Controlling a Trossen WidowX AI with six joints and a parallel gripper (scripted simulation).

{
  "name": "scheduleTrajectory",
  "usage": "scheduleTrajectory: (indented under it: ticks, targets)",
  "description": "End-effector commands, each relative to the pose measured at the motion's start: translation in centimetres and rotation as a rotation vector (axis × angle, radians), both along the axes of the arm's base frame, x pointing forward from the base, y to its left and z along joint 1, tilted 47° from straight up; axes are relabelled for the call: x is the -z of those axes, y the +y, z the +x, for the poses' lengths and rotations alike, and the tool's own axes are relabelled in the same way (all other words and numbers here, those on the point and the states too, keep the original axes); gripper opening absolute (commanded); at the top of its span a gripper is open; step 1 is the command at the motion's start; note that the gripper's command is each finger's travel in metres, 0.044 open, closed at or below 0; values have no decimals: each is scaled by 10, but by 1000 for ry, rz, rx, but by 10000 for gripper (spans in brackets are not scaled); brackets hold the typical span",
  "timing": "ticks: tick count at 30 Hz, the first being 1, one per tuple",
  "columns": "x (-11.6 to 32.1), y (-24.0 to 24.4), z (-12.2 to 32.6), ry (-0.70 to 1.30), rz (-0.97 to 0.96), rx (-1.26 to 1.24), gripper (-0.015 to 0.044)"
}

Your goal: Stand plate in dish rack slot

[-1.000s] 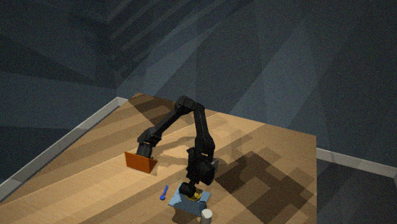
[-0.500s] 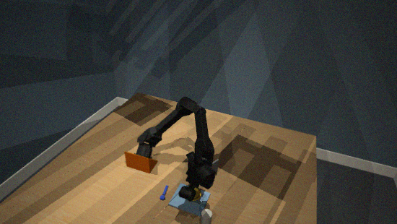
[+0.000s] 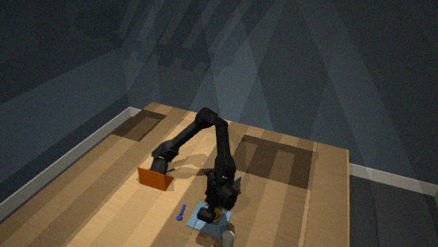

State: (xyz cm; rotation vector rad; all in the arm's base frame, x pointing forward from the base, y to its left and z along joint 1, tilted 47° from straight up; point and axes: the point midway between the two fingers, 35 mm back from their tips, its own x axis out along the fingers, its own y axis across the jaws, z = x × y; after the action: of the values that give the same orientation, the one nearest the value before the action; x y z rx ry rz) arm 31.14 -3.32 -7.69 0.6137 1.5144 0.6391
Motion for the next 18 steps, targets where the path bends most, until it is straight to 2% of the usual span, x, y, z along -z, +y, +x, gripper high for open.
scheduleTrajectory:
  ticks: [1, 10, 18]
  targets:
    - [0, 1, -1, 5, 3, 5, 387]
    - [0, 1, -1, 5, 3, 5, 327]
    - [-15, -18, 5, 5, -1, 6, 117]
